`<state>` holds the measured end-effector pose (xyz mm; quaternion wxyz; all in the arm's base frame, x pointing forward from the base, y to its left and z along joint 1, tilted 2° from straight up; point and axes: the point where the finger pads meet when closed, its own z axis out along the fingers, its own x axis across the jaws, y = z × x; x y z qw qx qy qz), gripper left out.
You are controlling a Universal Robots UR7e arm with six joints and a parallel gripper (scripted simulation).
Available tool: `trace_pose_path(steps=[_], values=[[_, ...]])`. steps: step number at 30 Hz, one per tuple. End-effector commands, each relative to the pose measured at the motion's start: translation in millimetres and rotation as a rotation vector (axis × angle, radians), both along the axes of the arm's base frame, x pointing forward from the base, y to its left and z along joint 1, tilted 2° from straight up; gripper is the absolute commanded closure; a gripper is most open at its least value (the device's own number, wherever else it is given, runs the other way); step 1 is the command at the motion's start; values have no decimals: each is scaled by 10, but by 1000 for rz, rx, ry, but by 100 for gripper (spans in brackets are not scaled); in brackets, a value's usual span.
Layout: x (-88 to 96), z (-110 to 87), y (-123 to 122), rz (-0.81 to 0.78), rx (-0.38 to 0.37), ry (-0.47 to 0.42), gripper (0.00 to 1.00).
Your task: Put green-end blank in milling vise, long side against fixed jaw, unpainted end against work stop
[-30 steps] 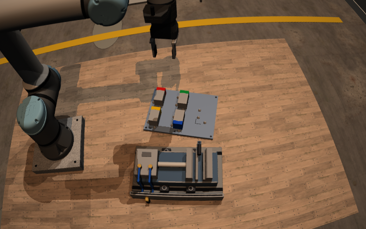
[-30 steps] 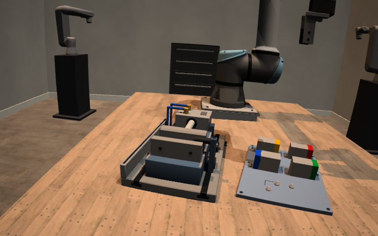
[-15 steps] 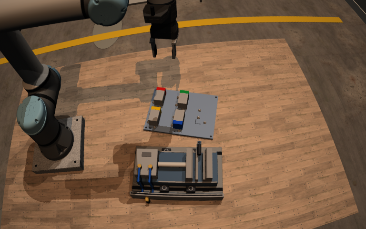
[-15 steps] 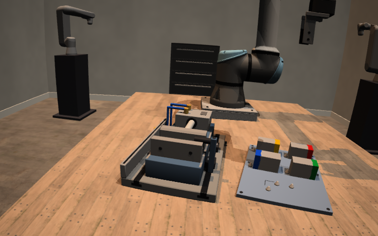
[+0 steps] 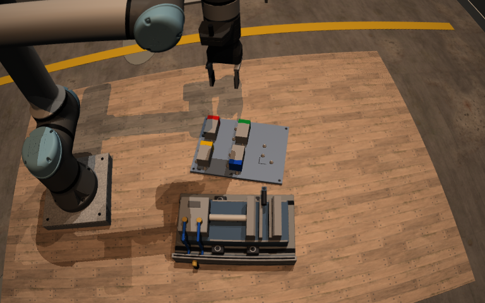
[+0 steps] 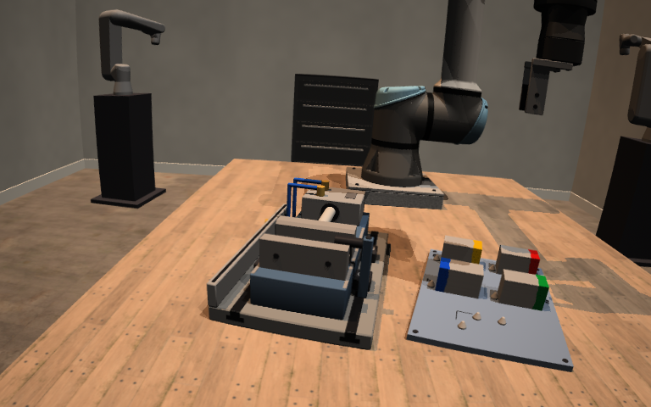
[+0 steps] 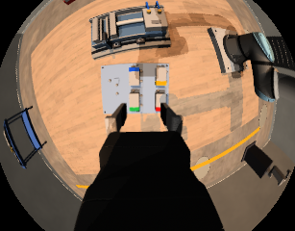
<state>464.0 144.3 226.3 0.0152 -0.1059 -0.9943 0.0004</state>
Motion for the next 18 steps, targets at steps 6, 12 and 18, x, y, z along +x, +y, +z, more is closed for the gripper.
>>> trace_pose_path(steps=[6, 12, 18], values=[[118, -478, 91, 0, 0, -2, 0], [118, -478, 91, 0, 0, -2, 0], [118, -478, 91, 0, 0, -2, 0]])
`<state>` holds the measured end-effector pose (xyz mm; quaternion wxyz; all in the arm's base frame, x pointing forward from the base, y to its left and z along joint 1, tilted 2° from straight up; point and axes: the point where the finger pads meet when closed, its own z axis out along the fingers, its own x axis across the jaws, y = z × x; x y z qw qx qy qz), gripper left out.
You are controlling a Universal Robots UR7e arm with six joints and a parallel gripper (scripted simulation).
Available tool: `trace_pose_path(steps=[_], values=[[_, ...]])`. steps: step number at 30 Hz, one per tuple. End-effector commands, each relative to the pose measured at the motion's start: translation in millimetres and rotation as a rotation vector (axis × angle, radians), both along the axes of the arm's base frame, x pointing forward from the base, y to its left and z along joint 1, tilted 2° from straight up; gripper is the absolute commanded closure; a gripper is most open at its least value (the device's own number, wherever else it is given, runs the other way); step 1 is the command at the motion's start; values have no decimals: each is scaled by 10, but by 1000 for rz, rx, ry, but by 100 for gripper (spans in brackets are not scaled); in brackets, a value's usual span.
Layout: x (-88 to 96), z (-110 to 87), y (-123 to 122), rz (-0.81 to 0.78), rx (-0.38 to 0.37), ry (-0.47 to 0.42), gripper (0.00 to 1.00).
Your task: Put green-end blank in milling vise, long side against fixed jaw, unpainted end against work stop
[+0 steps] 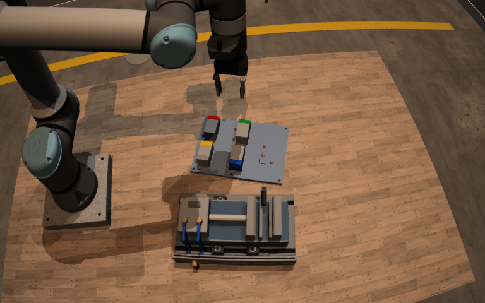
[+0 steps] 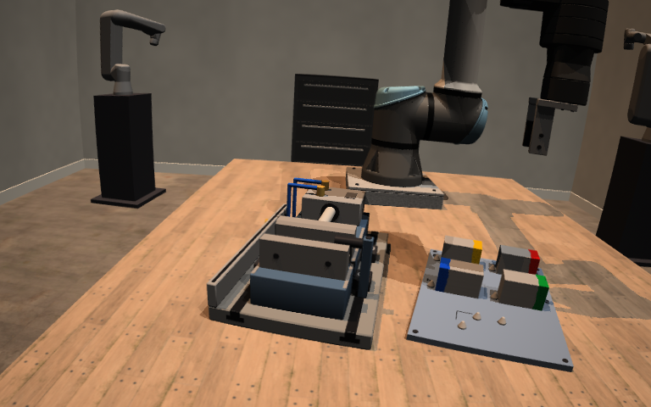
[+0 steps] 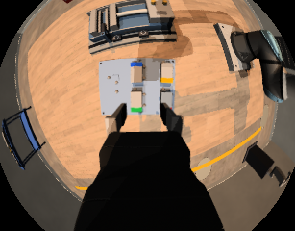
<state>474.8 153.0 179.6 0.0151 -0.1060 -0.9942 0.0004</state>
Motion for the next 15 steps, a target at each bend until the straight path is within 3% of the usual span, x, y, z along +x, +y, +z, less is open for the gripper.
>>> trace_pose_path(steps=[1, 5, 15], values=[[31, -109, 22, 0, 0, -2, 0], [140, -568, 108, 0, 0, -2, 0], [140, -568, 108, 0, 0, -2, 0]])
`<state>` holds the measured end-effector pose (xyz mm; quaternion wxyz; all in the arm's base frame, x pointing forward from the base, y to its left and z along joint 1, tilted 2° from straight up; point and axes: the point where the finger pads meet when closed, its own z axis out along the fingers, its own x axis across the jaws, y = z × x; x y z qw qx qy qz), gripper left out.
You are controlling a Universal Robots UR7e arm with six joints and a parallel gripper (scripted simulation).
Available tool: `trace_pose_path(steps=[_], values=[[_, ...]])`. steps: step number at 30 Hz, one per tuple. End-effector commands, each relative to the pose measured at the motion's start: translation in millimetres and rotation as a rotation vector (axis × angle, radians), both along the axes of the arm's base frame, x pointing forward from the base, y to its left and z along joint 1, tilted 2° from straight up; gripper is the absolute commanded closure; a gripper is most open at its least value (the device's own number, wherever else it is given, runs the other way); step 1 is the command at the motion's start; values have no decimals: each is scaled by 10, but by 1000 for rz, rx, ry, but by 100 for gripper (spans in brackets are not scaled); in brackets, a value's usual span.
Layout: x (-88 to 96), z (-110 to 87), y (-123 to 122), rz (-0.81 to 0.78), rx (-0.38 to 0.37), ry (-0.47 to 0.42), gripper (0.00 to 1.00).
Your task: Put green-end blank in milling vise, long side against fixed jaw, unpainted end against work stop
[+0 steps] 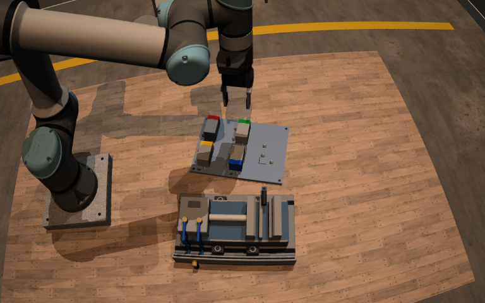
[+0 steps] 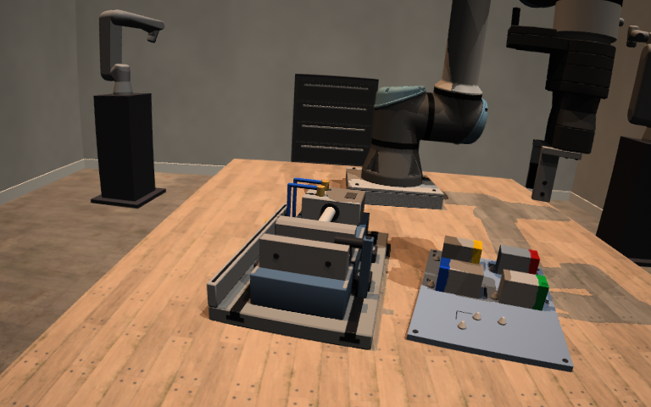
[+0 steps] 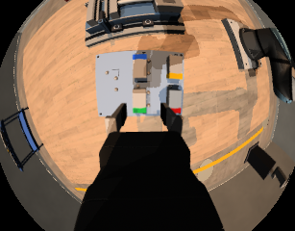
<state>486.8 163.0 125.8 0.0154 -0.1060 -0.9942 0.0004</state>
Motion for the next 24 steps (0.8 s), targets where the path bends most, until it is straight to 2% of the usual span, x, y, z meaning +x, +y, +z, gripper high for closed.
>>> trace_pose_path(steps=[1, 2, 7, 24], values=[[19, -29, 8, 0, 0, -3, 0], [19, -29, 8, 0, 0, -3, 0], [151, -580, 112, 0, 0, -3, 0], [139, -525, 102, 0, 0, -3, 0]])
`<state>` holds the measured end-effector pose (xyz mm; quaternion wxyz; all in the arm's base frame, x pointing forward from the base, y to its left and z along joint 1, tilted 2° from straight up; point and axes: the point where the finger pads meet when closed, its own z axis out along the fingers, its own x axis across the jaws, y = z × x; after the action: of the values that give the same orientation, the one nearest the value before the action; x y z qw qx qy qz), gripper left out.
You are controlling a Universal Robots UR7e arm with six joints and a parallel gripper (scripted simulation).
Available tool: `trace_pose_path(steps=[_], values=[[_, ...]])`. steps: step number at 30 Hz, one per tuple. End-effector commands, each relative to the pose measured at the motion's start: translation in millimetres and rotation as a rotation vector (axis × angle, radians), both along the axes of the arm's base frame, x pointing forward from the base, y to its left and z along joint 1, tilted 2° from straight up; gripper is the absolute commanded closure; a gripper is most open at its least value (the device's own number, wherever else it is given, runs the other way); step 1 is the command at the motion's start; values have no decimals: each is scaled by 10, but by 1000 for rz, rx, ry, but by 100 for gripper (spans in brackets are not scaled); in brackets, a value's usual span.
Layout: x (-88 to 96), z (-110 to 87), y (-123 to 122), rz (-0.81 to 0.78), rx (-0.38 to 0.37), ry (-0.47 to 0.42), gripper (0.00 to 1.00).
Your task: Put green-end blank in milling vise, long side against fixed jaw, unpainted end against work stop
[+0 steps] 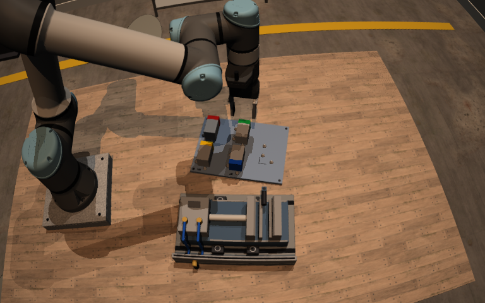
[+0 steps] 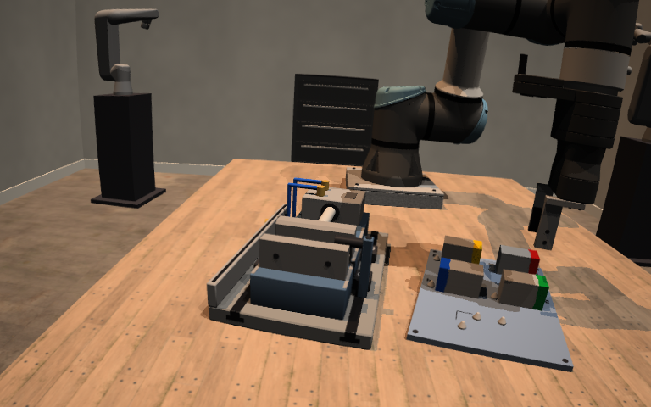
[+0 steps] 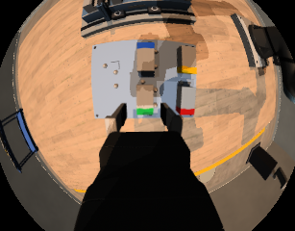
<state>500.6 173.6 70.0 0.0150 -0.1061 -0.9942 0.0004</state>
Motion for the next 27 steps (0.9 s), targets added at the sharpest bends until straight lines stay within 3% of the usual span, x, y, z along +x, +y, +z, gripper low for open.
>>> trace_pose_path(steps=[1, 27], values=[[2, 33, -4, 0, 0, -2, 0], [-13, 91, -15, 0, 0, -2, 0]])
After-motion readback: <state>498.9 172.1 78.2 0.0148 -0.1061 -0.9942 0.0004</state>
